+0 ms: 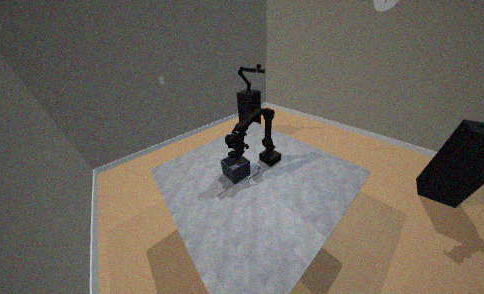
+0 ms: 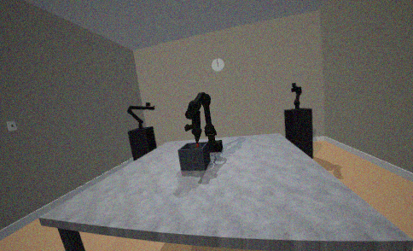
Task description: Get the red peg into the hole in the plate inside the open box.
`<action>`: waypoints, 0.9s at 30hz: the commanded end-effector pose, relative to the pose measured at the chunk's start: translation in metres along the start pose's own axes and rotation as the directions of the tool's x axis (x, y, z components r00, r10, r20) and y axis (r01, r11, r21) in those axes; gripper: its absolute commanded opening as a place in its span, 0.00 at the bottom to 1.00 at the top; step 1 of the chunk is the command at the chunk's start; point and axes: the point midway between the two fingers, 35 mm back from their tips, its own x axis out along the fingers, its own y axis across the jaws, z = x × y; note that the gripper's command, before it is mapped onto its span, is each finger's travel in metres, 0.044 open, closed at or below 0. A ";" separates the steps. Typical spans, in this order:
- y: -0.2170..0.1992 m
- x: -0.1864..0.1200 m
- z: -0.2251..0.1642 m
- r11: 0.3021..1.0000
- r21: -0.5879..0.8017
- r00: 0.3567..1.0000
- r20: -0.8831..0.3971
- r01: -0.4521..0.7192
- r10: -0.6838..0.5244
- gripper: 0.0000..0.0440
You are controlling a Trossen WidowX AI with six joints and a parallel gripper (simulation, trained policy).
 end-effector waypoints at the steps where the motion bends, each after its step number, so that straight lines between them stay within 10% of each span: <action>1: -0.001 0.009 0.002 1.000 -0.002 1.000 -0.012 0.007 -0.007 0.00; 27: 0.000 0.067 0.020 0.998 -0.054 0.999 -0.041 0.027 -0.029 0.05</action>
